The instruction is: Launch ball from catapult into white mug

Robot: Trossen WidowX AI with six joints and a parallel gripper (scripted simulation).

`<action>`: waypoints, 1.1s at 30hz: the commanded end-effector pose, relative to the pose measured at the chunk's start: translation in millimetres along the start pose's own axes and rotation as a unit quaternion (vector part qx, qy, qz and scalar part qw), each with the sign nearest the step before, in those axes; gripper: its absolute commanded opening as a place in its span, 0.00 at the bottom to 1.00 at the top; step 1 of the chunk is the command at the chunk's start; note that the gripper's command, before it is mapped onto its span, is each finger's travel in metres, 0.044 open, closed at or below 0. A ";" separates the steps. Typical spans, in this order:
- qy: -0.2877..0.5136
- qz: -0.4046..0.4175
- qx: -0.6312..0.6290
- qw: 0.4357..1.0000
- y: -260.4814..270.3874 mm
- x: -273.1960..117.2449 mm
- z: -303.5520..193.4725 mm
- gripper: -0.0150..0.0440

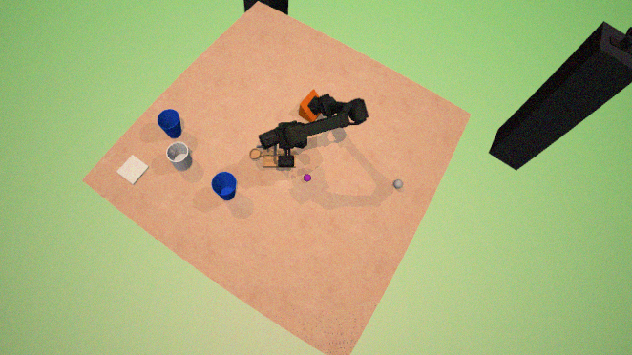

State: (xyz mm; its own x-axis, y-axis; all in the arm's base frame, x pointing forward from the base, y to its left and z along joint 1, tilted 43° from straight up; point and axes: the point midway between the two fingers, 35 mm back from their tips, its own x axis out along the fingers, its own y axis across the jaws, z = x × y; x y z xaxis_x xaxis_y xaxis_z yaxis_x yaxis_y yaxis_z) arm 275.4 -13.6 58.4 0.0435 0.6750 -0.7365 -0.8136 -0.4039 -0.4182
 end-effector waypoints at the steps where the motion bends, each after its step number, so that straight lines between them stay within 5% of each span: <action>1: -0.002 -0.002 0.002 1.000 -0.4 7.4 1.1 1.00; 15: -0.002 -0.003 0.002 1.000 0.3 25.7 2.5 1.00; 26: 0.000 -0.001 -0.001 1.000 0.2 22.3 1.9 0.51; 33: 0.000 -0.001 -0.001 1.000 0.1 19.6 1.6 0.40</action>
State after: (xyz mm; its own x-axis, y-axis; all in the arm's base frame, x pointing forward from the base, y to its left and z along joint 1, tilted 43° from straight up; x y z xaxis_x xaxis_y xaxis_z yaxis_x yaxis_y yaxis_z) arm 275.1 2.6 42.8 0.0442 0.6756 -0.7360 -0.8123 -0.4045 -0.4201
